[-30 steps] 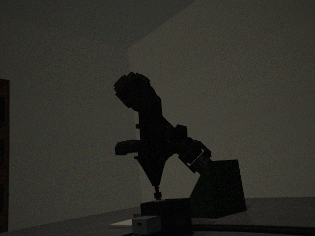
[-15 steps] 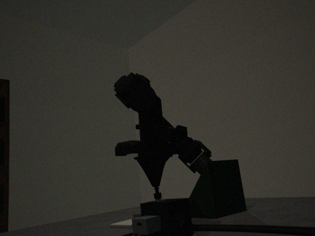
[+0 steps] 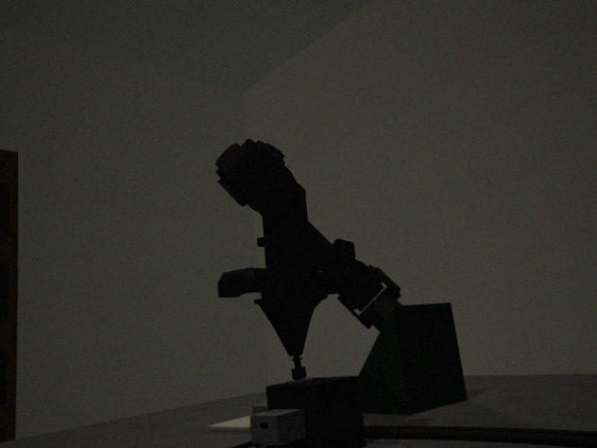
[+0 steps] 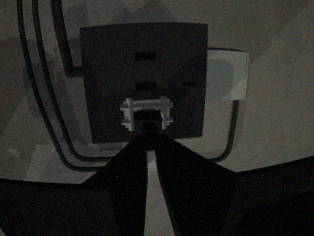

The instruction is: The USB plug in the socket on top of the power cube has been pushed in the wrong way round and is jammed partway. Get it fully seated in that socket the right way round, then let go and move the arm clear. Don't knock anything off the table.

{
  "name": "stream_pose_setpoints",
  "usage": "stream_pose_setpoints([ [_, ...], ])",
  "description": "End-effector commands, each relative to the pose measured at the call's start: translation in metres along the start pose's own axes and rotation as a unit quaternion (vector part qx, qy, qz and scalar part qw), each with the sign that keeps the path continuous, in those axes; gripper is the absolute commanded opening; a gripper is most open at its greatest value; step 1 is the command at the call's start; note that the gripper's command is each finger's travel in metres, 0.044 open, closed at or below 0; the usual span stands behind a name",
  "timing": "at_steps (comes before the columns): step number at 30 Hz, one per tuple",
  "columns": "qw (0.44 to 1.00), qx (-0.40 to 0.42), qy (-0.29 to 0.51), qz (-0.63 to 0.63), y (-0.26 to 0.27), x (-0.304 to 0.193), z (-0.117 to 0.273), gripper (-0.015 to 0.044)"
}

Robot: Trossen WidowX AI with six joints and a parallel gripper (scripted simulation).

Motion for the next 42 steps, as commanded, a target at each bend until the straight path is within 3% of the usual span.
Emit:
stream_pose_setpoints([
  [1,1.0,-0.001,0.002,0.003,-0.0002,-0.0002,-0.0011,0.0],
  [42,1.0,-0.001,0.002,0.003,-0.0002,-0.0001,-0.0046,0.0],
])
Point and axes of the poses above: the point midway between the two fingers, 35 mm back from their tips, its own z axis back along the fingers, its own y axis across the jaws, x = y × z, the point moved 1 cm from there along z, back along the fingers, and after that the axes turned 8 degrees about -z, right-handed, at the moved point
